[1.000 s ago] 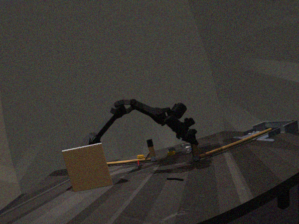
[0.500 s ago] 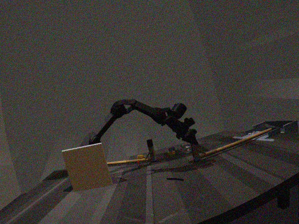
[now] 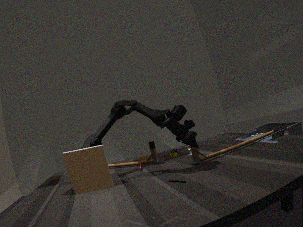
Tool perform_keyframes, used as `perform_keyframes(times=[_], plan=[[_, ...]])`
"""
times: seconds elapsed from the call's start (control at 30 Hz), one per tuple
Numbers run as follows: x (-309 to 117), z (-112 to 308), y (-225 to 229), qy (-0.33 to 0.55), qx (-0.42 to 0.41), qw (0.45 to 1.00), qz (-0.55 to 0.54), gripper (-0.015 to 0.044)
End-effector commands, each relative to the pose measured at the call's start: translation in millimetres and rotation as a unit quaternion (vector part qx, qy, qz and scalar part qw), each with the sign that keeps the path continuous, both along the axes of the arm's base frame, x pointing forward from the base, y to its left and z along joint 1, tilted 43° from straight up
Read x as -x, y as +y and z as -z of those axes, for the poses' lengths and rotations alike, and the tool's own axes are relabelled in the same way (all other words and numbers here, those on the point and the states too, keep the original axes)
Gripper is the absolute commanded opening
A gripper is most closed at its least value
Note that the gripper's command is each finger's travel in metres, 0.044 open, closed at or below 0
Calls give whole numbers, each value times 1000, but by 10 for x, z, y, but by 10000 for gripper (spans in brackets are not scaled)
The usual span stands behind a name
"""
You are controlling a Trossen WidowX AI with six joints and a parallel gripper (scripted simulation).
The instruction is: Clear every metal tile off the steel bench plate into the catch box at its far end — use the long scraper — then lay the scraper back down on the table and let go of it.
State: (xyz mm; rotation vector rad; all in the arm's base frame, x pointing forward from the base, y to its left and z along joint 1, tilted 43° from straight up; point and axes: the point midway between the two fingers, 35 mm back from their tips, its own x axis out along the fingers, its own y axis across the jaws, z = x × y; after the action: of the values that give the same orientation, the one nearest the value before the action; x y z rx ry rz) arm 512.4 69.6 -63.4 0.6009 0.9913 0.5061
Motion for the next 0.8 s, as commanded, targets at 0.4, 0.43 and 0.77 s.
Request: perform_keyframes(times=[0.4, 0.43, 0.77], plan=[[202, -14, -120, -2, 1, 1000, 2, 0], [215, -13, -126, -2, 1, 1000, 2, 0], [352, -9, -179, -2, 2, 1000, 3, 0]])
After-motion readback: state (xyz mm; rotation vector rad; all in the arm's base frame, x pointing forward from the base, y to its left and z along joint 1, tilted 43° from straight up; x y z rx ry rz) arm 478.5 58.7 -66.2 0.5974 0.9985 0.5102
